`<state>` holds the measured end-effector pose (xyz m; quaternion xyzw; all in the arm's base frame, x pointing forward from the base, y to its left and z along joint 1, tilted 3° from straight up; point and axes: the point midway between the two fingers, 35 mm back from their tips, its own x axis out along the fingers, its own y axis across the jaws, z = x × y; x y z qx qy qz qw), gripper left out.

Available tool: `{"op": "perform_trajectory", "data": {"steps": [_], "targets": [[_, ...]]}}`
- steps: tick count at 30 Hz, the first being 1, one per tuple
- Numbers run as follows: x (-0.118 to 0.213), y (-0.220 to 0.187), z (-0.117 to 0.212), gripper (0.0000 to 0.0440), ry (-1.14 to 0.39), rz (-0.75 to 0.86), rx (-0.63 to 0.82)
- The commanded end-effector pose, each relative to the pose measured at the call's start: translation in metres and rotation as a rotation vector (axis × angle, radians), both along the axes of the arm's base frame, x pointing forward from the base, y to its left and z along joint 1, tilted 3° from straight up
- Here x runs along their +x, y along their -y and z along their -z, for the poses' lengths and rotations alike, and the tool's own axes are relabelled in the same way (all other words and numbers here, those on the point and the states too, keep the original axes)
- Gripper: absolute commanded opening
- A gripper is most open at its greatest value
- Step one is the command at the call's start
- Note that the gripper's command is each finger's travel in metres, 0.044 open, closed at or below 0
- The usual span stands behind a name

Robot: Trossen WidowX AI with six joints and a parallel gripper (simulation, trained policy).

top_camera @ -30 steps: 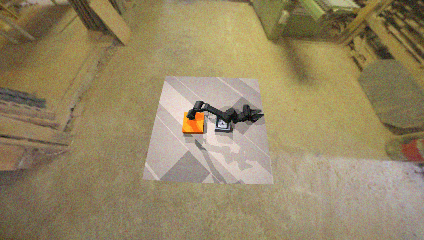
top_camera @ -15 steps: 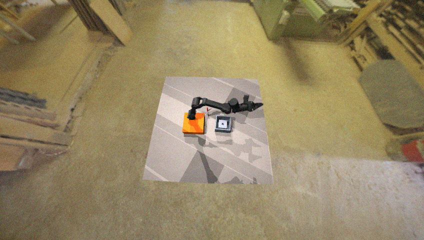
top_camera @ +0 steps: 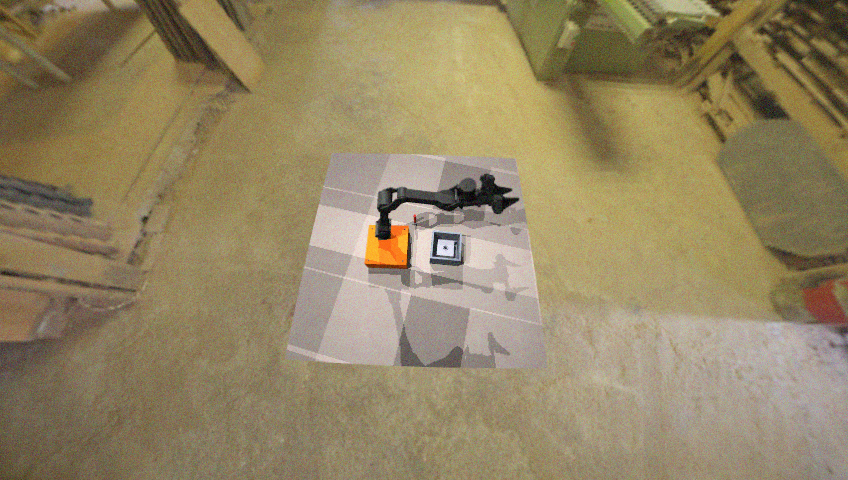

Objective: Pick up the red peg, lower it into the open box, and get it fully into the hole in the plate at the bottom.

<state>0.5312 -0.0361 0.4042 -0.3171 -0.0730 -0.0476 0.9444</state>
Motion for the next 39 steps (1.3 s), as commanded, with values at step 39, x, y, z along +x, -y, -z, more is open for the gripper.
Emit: {"op": "perform_trajectory", "data": {"steps": [39], "targets": [[-0.162, -0.151, 0.225, 0.044, -0.983, 0.258, 0.908]]}}
